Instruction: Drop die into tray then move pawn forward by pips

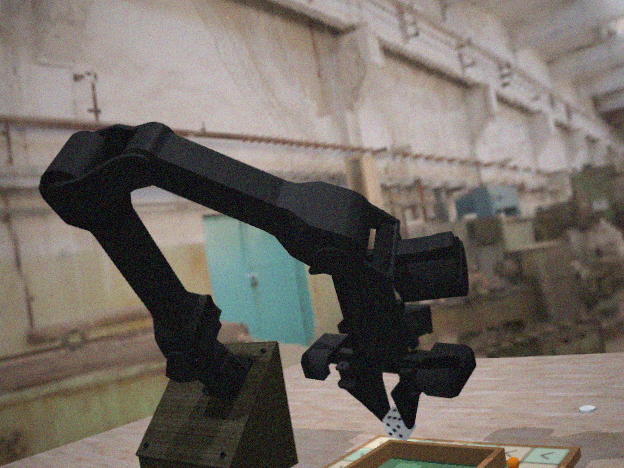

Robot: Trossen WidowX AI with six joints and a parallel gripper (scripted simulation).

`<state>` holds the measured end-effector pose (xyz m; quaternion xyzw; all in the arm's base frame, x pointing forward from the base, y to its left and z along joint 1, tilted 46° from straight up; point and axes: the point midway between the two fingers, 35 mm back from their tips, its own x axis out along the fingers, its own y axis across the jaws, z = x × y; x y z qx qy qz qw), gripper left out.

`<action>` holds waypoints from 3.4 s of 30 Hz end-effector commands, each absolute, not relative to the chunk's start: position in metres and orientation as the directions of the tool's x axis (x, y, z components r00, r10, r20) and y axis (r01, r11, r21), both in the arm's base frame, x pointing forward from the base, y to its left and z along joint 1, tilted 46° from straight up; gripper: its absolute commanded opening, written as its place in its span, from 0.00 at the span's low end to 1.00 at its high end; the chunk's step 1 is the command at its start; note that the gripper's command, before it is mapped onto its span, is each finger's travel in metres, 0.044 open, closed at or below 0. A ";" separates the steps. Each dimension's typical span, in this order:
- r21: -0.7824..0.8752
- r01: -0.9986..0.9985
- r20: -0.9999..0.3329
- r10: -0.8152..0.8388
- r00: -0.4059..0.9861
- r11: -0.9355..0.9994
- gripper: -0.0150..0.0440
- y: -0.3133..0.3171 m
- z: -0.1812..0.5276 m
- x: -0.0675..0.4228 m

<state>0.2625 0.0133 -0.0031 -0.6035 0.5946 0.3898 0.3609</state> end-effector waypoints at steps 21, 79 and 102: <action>-0.076 -0.992 -0.995 0.066 0.070 -0.097 0.25 0.019 0.035 0.270; -0.028 -0.998 -0.807 -0.588 0.054 -0.054 1.00 0.031 0.027 0.266; -0.564 -0.698 -0.704 -0.699 0.127 0.441 0.59 0.037 0.000 0.381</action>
